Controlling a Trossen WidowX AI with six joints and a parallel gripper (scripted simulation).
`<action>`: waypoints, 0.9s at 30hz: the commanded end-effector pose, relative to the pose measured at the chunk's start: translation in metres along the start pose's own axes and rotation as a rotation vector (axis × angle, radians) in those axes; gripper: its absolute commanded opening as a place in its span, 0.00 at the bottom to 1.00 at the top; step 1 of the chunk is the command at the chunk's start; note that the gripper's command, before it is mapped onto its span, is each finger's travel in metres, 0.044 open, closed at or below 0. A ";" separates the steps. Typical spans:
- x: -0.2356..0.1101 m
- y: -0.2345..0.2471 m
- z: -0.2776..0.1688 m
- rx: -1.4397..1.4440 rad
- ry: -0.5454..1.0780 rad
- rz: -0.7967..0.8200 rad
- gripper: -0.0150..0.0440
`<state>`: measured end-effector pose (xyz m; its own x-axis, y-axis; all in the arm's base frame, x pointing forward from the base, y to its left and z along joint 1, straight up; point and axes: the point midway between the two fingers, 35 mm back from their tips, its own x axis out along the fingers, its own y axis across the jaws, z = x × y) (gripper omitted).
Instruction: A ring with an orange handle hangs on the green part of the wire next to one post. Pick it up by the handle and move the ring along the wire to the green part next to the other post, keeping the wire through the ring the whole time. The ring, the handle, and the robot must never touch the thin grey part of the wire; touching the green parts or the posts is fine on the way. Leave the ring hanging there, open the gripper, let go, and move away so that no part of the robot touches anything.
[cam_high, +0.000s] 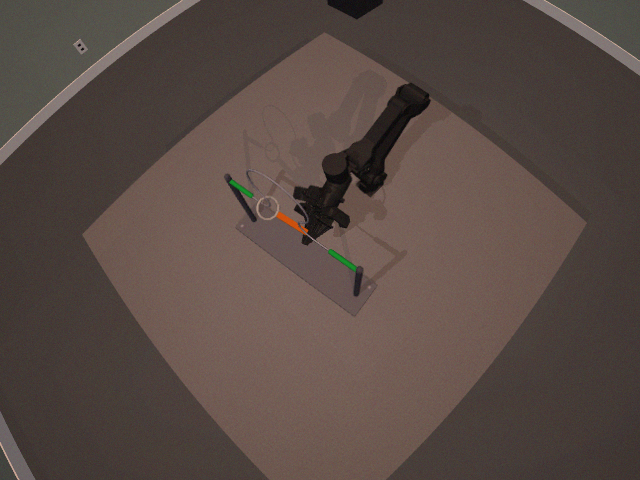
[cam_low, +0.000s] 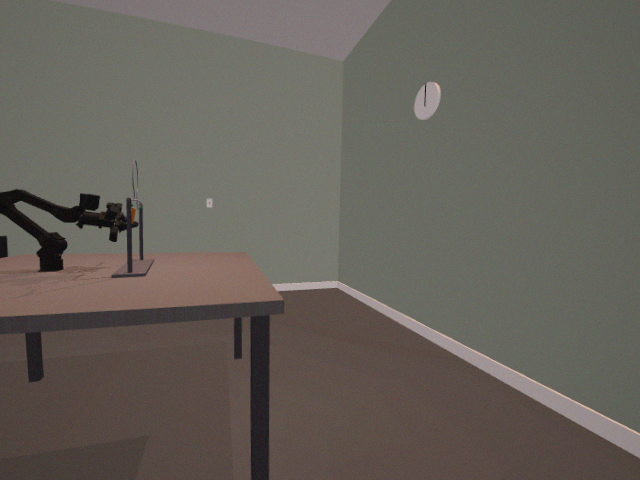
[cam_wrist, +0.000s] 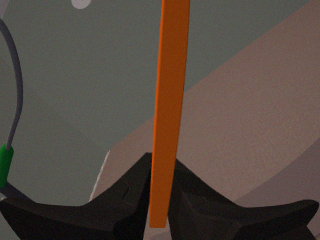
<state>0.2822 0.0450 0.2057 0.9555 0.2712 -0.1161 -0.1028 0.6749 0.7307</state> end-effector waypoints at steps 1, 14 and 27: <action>-0.011 0.015 0.004 0.064 0.066 0.023 0.00; -0.035 0.044 0.013 0.248 0.245 0.081 0.00; -0.047 0.072 0.028 0.451 0.325 0.162 0.00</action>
<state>0.2391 0.0591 0.2709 0.8036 0.5741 -0.1572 -0.0423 0.3186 0.9469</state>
